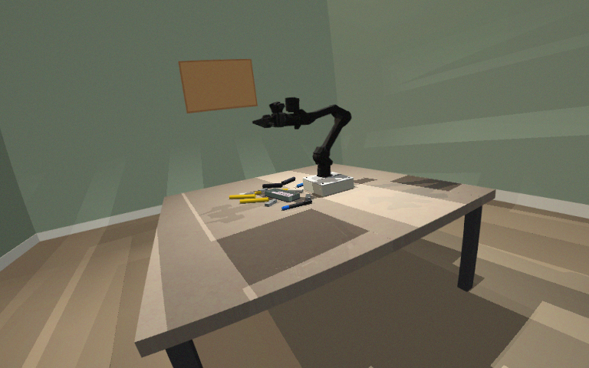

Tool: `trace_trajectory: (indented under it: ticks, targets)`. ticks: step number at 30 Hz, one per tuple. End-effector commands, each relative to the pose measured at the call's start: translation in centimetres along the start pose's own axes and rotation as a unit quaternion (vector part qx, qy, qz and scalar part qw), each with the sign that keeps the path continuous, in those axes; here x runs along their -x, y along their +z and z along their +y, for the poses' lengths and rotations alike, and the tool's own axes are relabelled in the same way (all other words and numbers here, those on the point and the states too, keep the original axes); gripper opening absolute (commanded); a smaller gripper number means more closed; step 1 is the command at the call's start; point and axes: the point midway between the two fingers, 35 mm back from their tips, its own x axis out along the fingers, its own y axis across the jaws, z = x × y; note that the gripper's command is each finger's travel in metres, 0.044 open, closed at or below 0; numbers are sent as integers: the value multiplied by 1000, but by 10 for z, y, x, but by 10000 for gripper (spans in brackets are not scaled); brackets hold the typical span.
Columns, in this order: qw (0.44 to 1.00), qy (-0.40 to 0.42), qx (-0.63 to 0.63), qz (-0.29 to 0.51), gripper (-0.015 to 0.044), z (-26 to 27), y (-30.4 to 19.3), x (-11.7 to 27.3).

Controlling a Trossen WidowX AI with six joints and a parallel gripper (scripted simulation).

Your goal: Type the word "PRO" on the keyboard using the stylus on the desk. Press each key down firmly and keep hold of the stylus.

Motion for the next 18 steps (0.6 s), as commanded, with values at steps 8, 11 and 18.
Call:
trace_trajectory:
  ticks: [8,11,18]
  targets:
    - [978,12,16,208,230,11,-105,-19]
    - [948,29,22,315,151,20,-153,-16]
    - [828,65,38,556,0,37,-252,26]
